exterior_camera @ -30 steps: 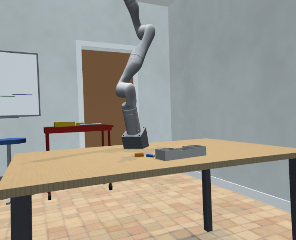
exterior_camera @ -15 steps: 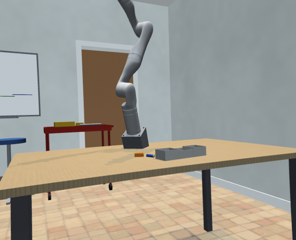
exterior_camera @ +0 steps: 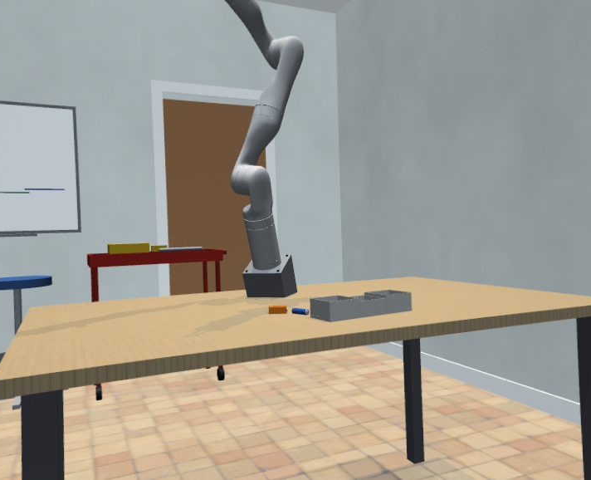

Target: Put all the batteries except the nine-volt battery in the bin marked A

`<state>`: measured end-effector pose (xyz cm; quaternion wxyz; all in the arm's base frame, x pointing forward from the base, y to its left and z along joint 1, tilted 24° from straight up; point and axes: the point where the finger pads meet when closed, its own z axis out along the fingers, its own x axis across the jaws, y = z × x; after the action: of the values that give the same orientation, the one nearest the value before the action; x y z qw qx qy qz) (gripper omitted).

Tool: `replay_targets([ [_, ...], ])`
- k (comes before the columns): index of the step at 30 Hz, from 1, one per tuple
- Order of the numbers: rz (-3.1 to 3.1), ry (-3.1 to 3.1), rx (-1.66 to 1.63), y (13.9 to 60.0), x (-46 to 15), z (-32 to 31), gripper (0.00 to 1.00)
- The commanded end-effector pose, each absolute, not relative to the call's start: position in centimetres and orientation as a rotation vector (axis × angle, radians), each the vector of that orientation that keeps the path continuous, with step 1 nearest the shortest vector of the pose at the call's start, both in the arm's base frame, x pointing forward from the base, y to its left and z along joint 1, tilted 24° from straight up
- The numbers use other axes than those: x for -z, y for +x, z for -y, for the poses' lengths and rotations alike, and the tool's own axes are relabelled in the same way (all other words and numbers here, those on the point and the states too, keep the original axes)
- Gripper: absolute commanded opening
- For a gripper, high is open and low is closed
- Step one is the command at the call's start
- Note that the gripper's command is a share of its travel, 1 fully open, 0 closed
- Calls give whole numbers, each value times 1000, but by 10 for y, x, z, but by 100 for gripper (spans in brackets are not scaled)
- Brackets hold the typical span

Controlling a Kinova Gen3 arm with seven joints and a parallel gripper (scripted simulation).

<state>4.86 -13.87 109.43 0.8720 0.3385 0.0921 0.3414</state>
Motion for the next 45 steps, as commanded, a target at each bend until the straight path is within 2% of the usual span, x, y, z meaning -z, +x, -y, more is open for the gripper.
replay_targets([
  [1,-196,779,-727,57,-1090,152,31],
  [21,-247,913,-793,153,-1022,218,31],
  [45,-390,1183,-883,273,-916,251,31],
])
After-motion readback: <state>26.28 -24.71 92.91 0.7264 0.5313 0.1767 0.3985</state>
